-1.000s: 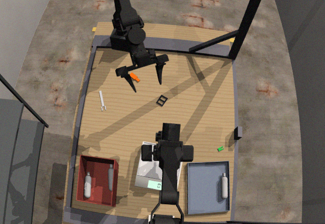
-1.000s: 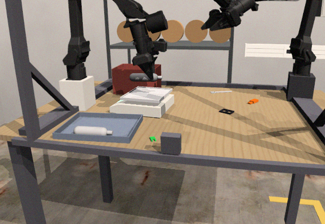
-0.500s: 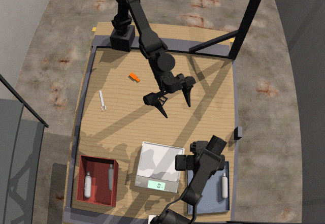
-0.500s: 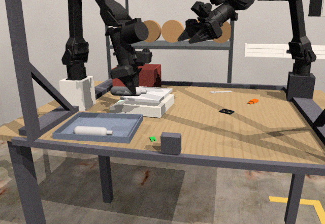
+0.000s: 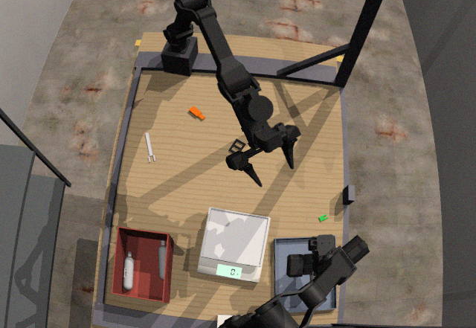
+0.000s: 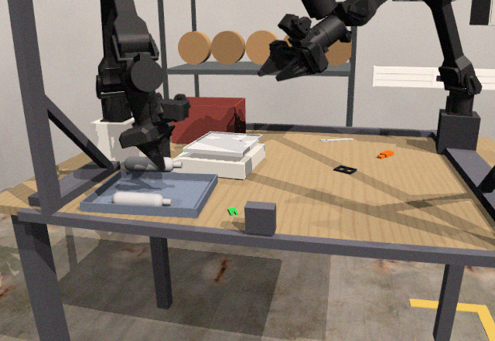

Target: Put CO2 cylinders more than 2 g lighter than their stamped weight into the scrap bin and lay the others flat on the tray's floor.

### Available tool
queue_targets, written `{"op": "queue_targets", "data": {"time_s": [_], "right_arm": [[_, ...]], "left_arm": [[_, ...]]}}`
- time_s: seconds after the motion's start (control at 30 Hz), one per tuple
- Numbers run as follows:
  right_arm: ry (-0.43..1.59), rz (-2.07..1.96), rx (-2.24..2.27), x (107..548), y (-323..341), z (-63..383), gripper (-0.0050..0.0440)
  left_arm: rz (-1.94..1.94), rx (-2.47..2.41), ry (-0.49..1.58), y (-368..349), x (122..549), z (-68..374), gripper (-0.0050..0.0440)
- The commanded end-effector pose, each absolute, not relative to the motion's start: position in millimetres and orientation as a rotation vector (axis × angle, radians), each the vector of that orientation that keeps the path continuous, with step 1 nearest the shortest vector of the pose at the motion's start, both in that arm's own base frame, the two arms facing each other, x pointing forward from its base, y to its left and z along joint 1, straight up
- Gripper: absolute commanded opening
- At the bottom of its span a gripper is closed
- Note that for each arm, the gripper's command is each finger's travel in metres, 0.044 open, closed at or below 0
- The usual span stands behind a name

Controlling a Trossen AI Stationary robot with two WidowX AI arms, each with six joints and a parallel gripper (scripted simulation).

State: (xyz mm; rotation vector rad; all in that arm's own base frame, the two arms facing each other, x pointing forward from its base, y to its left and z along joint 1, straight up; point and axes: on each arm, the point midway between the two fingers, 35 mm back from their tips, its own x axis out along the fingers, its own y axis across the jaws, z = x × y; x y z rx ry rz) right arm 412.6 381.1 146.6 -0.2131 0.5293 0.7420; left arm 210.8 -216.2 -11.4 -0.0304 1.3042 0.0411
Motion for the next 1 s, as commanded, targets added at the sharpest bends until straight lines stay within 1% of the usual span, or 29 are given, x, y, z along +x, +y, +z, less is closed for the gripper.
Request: {"op": "queue_targets", "data": {"time_s": [0.0, 0.27, 0.63, 0.97], "right_arm": [[0.503, 0.744, -0.201, 416, 385, 159, 0.0440], [0.505, 0.744, -0.201, 416, 385, 158, 0.0440], [0.499, 0.744, -0.201, 414, 383, 163, 0.0440], [0.499, 0.744, -0.201, 414, 383, 163, 0.0440]], "left_arm": [[0.042, -0.037, 1.290, -225, 204, -13, -0.0050], [0.045, -0.037, 1.296, -225, 201, -17, -0.0050], [0.046, -0.034, 1.297, -224, 201, -40, -0.0050], [0.031, -0.054, 1.282, -232, 206, -32, -0.0050]]}}
